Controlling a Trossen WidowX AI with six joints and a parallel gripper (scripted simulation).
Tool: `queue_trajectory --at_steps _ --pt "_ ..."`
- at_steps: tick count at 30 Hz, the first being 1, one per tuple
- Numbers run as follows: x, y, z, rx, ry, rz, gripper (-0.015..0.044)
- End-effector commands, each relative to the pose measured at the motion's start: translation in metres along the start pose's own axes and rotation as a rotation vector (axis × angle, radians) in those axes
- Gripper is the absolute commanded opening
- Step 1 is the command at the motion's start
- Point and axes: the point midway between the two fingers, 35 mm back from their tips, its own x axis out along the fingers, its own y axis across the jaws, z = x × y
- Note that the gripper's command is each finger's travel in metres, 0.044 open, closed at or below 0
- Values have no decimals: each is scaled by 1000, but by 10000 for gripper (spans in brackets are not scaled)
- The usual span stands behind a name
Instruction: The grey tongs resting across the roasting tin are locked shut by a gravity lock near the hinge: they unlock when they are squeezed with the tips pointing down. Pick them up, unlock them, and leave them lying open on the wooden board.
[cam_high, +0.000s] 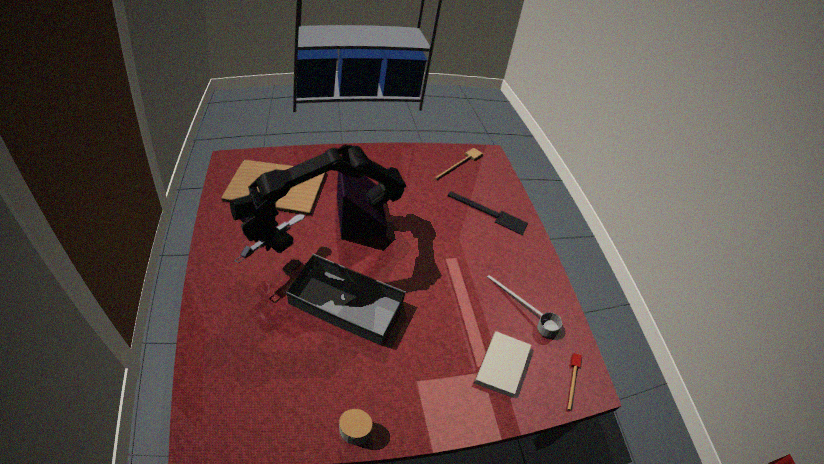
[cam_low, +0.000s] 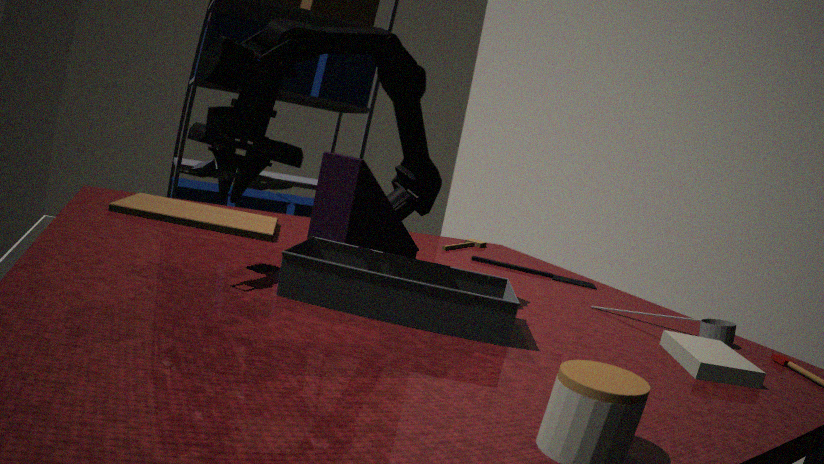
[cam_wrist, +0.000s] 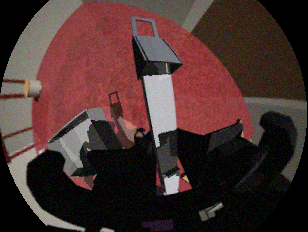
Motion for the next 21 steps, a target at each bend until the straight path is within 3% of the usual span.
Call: queue_trajectory --at_steps 1,9,21 --pt "7 -37 -8 34 -8 -8 -150" --pt "18 -73 -21 74 -9 -11 -150" --pt "3 -137 -56 165 -16 -57 -150"
